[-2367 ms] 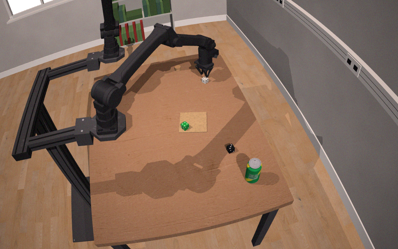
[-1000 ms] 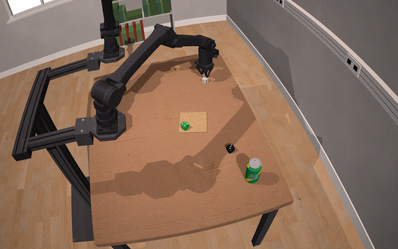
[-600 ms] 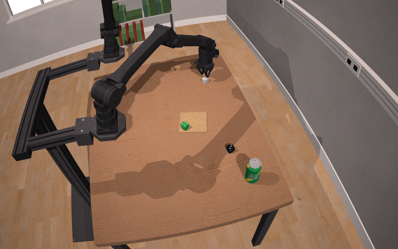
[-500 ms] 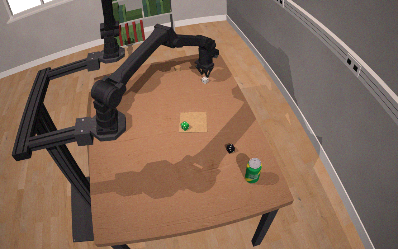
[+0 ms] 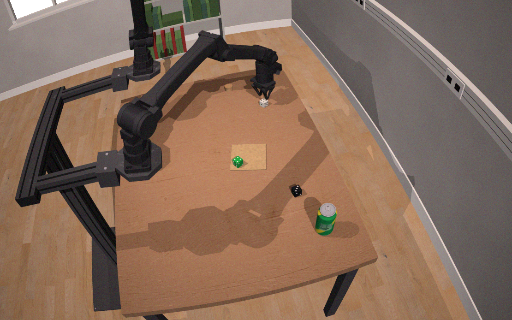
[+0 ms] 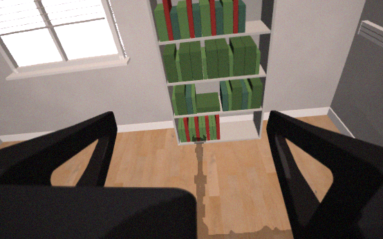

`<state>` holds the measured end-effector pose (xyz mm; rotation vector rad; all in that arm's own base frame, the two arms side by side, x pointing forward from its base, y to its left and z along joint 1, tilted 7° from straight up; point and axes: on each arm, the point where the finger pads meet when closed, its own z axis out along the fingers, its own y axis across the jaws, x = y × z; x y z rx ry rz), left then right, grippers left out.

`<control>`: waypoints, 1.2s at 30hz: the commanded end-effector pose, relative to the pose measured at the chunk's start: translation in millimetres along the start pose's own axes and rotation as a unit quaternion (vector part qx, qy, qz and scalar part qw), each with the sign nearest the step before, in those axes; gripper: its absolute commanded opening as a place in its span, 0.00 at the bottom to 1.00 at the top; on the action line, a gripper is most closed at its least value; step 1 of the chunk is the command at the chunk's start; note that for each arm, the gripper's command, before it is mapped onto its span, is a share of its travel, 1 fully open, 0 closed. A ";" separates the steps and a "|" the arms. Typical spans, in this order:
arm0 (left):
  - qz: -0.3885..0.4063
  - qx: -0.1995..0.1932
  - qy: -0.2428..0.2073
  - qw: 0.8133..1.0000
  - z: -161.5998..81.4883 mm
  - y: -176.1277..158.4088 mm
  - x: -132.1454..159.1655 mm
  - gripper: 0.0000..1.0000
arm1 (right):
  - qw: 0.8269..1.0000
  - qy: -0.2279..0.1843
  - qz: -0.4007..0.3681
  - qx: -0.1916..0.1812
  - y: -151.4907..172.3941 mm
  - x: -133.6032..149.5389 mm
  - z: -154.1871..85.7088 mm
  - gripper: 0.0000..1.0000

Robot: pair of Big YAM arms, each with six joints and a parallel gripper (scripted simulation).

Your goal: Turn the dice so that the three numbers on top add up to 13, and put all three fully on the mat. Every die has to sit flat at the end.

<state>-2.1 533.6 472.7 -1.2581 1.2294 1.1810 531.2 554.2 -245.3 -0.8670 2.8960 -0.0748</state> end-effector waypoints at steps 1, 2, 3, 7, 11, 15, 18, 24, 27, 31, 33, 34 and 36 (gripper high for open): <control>0.007 -0.001 -0.034 0.999 2.3 2.1 -37.9 1.00 | 1.000 -0.020 0.001 -0.004 -1.6 -16.6 2.7 0.45; 0.007 -0.001 -0.034 0.999 2.3 2.1 -37.9 1.00 | 1.000 -0.018 0.001 -0.003 -1.9 -14.5 4.0 0.45; 0.007 -0.001 -0.034 0.999 2.3 2.1 -37.9 1.00 | 1.000 -0.012 0.000 -0.002 -2.6 -9.4 8.2 0.45; 0.007 -0.001 -0.034 0.999 2.3 2.1 -37.9 1.00 | 1.000 -0.004 -0.001 0.000 -3.8 -1.6 14.0 0.45; 0.007 -0.001 -0.034 0.999 2.3 2.1 -37.9 1.00 | 1.000 -0.004 -0.001 0.000 -3.8 -1.6 14.0 0.45; 0.007 -0.001 -0.034 0.999 2.3 2.1 -37.9 1.00 | 1.000 -0.004 -0.001 0.000 -3.8 -1.6 14.0 0.45; 0.007 -0.001 -0.034 0.999 2.3 2.1 -37.9 1.00 | 1.000 -0.002 -0.001 0.000 -4.2 0.6 15.9 0.45; 0.007 -0.001 -0.034 0.999 2.3 2.1 -37.9 1.00 | 1.000 0.006 -0.002 0.002 -5.5 10.1 22.1 0.45; 0.007 -0.001 -0.034 0.999 2.3 2.1 -37.9 1.00 | 1.000 -0.001 -0.001 0.000 -5.0 3.9 11.2 0.45; 0.007 -0.001 -0.034 0.999 2.3 2.1 -37.9 1.00 | 1.000 -0.008 0.000 -0.001 -4.6 -1.4 1.5 0.45; 0.007 -0.001 -0.034 0.999 2.3 2.1 -37.9 1.00 | 1.000 -0.007 0.000 -0.001 -4.7 -0.8 1.8 0.45; 0.007 -0.001 -0.034 0.999 2.3 2.1 -37.9 1.00 | 1.000 -0.007 0.000 -0.001 -4.8 -0.5 1.9 0.45; 0.007 -0.001 -0.034 0.999 2.3 2.1 -37.9 1.00 | 1.000 -0.007 0.000 -0.001 -4.8 -0.6 1.9 0.45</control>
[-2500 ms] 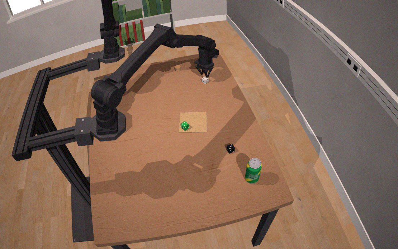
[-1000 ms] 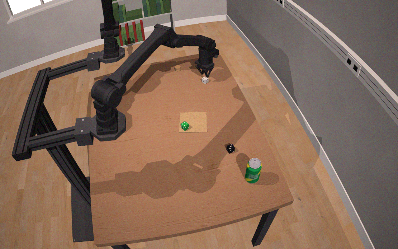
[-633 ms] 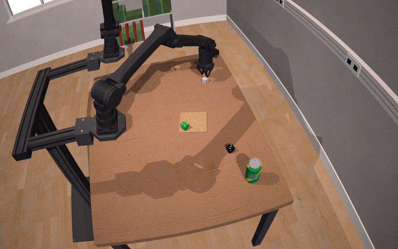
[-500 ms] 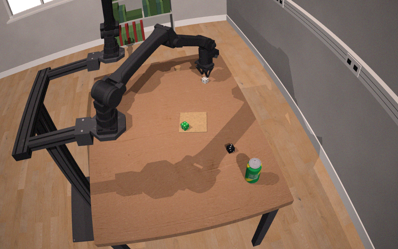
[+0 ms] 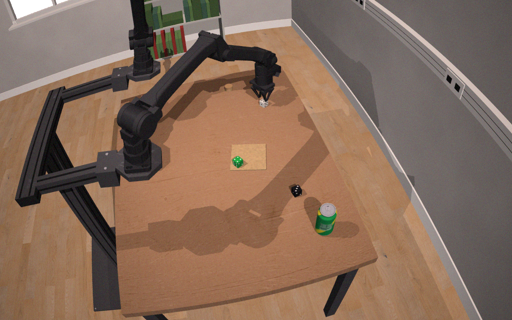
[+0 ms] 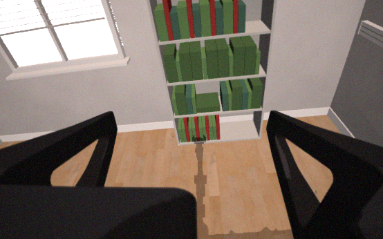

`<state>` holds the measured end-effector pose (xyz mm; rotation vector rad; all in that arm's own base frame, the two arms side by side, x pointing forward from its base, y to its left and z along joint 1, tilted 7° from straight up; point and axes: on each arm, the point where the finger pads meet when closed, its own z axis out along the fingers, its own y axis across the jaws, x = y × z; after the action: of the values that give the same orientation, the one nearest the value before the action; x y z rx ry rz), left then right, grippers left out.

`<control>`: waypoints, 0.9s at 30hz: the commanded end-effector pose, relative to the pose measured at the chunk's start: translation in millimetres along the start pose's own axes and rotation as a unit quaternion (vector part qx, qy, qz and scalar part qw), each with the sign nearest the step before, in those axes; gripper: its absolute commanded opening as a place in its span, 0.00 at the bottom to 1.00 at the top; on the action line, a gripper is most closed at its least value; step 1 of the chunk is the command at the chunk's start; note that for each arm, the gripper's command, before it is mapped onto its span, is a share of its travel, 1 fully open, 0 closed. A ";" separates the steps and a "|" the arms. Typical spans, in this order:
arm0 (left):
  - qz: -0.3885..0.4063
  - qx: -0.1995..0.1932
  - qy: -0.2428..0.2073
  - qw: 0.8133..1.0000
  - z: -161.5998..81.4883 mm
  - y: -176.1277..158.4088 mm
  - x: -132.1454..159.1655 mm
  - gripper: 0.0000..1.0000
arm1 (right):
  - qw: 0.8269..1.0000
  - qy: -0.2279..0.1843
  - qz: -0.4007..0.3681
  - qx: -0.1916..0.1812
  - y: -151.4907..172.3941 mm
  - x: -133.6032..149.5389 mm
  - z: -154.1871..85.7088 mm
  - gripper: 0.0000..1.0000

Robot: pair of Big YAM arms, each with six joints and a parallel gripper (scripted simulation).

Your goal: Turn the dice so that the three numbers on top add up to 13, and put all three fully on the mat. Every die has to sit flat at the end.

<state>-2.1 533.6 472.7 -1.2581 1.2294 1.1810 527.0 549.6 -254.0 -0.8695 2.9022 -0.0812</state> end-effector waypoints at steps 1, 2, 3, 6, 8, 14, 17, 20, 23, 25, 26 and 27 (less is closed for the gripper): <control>0.007 -0.001 -0.034 0.999 2.3 2.1 -37.9 1.00 | 1.000 -0.011 0.000 -0.002 -3.9 -7.4 -6.3 0.45; 0.007 -0.001 -0.034 0.999 2.3 2.1 -37.9 1.00 | 1.000 -0.011 0.000 -0.002 -3.9 -7.4 -6.3 0.45; 0.007 -0.001 -0.034 0.999 2.3 2.1 -37.9 1.00 | 1.000 -0.011 0.000 -0.002 -3.9 -7.4 -6.3 0.45; 0.007 -0.001 -0.034 0.999 2.3 2.1 -37.9 1.00 | 1.000 -0.011 0.000 -0.002 -3.9 -7.4 -6.3 0.45; 0.007 -0.001 -0.034 0.999 2.3 2.1 -37.9 1.00 | 1.000 -0.009 0.000 -0.001 -4.1 -6.3 -4.4 0.45; 0.007 -0.001 -0.034 0.999 2.3 2.1 -37.9 1.00 | 1.000 -0.015 0.001 -0.003 -3.0 -14.0 0.4 0.45; 0.007 -0.001 -0.034 0.999 2.3 2.1 -37.9 1.00 | 1.000 -0.020 0.002 -0.004 -4.1 -18.6 1.6 0.45; 0.007 -0.001 -0.034 0.999 2.3 2.1 -37.9 1.00 | 1.000 -0.020 0.002 -0.004 -4.9 -18.7 7.8 0.45; 0.007 -0.001 -0.034 0.999 2.3 2.1 -37.9 1.00 | 1.000 -0.017 0.001 -0.003 -3.6 -16.0 15.7 0.45; 0.007 -0.001 -0.034 0.999 2.3 2.1 -37.9 1.00 | 1.000 -0.016 0.000 -0.003 -2.6 -14.9 19.9 0.45; 0.007 -0.001 -0.034 0.999 2.3 2.1 -37.9 1.00 | 1.000 -0.015 0.000 -0.003 -2.5 -14.3 22.0 0.45; 0.007 -0.001 -0.034 0.999 2.3 2.1 -37.9 1.00 | 1.000 -0.014 0.000 -0.003 -2.9 -13.8 23.9 0.45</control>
<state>-2.1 533.6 472.7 -1.2581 1.2294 1.1810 530.9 549.5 -263.1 -0.8674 2.8980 -0.0773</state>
